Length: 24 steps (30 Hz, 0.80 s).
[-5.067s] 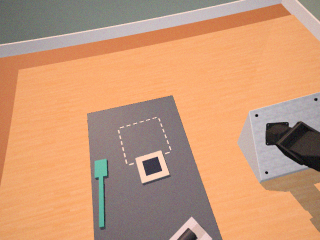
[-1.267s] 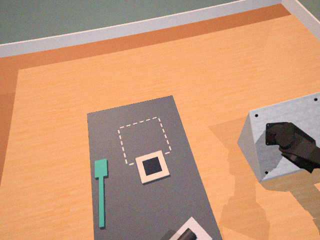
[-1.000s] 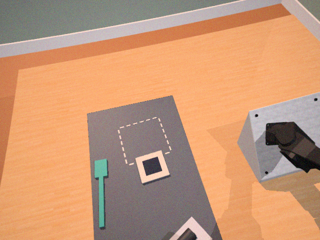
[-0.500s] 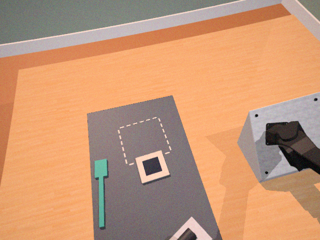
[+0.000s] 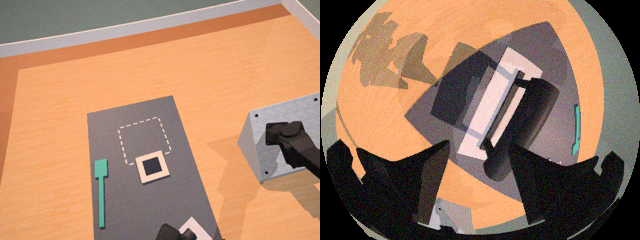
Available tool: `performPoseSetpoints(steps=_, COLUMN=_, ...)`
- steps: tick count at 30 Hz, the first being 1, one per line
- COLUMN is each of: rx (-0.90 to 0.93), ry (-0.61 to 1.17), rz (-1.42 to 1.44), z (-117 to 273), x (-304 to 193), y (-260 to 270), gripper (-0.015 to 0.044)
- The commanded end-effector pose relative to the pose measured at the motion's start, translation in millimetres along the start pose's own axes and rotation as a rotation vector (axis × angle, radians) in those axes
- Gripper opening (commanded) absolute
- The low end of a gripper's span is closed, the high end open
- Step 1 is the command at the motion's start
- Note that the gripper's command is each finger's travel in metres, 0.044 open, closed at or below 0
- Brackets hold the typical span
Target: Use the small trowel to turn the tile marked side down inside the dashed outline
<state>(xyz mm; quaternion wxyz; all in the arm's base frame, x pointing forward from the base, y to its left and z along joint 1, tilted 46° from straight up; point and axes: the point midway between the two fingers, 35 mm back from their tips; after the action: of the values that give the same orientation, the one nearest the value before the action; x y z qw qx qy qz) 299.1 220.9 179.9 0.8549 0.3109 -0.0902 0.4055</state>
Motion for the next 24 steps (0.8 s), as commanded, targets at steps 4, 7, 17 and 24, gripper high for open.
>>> performPoseSetpoints(steps=4, rx=0.073, ry=-0.03, rz=-0.186, z=7.1, x=-1.7, y=-27.7, gripper=0.027)
performPoseSetpoints(steps=7, rx=0.108, ry=-0.051, rz=-0.277, z=12.4, x=-3.6, y=-42.8, gripper=0.027)
performPoseSetpoints(steps=17, rx=0.137, ry=-0.069, rz=-0.352, z=13.2, x=-4.9, y=-54.9, gripper=0.027)
performPoseSetpoints(steps=24, rx=0.137, ry=-0.069, rz=-0.352, z=2.2, x=-3.5, y=-54.0, gripper=0.027)
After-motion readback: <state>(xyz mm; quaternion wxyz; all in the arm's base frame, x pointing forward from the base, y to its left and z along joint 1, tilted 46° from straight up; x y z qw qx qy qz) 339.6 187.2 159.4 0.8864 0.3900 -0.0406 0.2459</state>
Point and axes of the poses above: the point midway between the two fingers, 35 mm back from their tips, its own z axis back along the fingers, its own y axis across the jaws, x = y × z, and after that the axes turned 7 degrees about -z, right-handed
